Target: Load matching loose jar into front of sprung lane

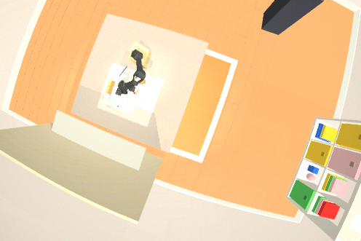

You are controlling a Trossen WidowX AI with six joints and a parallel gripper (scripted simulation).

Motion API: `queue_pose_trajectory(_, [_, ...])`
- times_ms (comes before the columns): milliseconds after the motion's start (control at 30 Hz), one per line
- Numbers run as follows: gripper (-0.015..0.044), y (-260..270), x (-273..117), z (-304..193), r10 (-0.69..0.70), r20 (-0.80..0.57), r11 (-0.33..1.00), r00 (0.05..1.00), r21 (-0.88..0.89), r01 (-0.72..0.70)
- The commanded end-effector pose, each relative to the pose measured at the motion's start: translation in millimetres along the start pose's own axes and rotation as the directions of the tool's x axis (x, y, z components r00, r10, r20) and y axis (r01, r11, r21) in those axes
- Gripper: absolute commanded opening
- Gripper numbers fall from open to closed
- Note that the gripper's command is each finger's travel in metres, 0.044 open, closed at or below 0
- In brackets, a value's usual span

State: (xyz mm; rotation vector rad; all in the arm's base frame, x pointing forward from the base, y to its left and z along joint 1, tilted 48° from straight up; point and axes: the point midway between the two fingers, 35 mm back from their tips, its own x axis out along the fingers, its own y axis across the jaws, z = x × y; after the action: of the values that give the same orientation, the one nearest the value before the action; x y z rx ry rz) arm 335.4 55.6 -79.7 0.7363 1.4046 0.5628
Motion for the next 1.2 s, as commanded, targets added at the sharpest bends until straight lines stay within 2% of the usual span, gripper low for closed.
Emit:
queue_pose_trajectory(0, [0.0053, 0, 0, 0, 0.003, -0.001, 1.000, 1.000, -0.003, -0.003])
queue_pose_trajectory(300, [0.0284, 0, 0, 0, 0.003, -0.001, 1.000, 1.000, -0.003, -0.003])
queue_pose_trajectory(800, [0.0284, -1, -20, -1, 0.001, -0.001, 1.000, 1.000, -0.003, -0.001])
queue_pose_trajectory(1167, [0.0284, -2, -20, -34, 0.001, -0.002, 1.000, 1.000, -0.002, -0.001])
